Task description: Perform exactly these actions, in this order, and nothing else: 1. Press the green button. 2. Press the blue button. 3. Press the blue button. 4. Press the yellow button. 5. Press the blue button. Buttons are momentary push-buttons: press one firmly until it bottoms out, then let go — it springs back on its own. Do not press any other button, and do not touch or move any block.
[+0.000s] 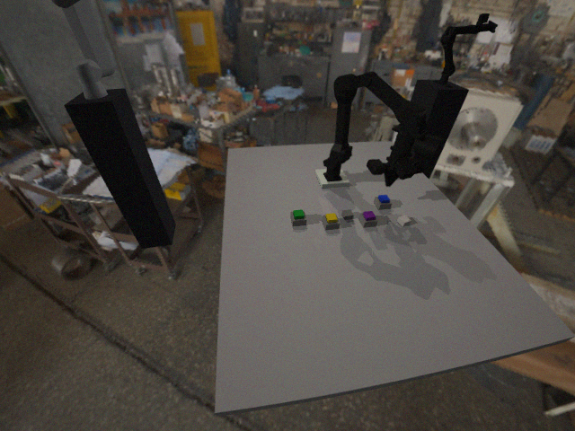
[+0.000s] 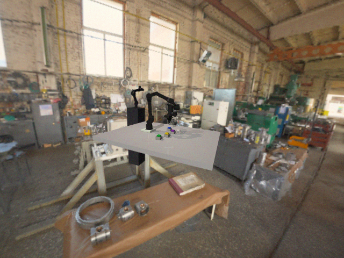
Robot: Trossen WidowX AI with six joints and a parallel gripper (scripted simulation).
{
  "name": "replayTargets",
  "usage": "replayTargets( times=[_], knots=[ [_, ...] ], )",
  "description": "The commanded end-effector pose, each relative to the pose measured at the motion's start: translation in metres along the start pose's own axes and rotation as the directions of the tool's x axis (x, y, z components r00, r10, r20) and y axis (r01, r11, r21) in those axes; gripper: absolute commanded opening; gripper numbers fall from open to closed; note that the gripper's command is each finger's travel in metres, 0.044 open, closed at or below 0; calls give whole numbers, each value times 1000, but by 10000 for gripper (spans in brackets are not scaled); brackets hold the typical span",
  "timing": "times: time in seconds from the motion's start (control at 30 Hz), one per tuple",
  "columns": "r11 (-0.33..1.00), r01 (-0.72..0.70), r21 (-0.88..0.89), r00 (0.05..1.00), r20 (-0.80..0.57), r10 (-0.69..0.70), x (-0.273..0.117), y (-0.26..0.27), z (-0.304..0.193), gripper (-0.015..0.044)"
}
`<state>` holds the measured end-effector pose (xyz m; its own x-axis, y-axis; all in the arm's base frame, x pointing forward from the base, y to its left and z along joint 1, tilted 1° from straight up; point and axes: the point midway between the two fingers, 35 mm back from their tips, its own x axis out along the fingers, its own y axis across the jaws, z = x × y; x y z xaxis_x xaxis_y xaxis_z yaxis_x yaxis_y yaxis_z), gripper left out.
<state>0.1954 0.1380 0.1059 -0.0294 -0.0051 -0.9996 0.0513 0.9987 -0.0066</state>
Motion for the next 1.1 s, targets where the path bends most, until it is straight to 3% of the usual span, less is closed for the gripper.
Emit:
replayTargets(
  times=[0.0,0.27,0.6,0.87,1.07],
  knots=[
    [1000,-18,1,1000,22,18,-33,1,1,20],
    [1000,-26,15,1000,19,25,-35,-18,17,20],
    [999,-30,29,999,28,29,-36,-117,69,20],
    [1000,-1,6,1000,31,1,-36,-213,80,20],
    [1000,4,2,1000,29,-4,-34,-230,78,20]
  ],
)
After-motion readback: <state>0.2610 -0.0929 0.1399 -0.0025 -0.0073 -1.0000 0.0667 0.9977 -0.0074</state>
